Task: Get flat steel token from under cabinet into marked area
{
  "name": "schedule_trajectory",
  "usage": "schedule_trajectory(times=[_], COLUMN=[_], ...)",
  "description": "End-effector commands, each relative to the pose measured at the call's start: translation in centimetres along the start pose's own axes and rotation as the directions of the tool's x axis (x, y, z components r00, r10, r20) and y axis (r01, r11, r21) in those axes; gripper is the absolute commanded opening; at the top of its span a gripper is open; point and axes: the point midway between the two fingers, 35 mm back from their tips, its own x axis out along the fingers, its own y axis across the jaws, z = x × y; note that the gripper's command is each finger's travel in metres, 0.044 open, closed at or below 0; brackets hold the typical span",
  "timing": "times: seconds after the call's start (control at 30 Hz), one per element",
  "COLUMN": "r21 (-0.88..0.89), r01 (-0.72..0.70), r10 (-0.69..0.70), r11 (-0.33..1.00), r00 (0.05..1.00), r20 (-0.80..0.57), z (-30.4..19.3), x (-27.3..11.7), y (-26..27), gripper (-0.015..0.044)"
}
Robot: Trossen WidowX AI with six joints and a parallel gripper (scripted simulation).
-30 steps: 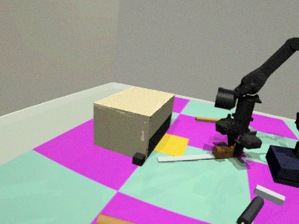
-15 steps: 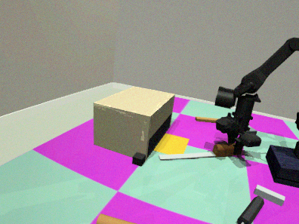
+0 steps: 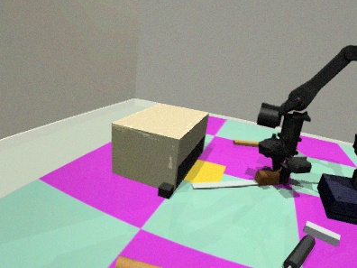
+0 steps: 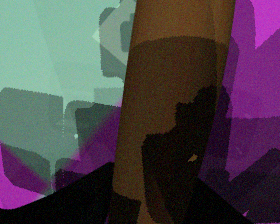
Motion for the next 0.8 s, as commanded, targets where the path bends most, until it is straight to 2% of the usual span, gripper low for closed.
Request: schedule_trajectory(times=[0.0,0.77], r21=[-0.003,-0.003], r01=[0.002,0.004], r10=[-0.002,-0.004], r11=[1.000,1.000], r00=[1.000,1.000], r20=[0.003,0.002], z=[-0.2,-1.6], x=[-0.1,-0.1], y=[-0.4,-2.2], gripper=[0.0000,0.0000])
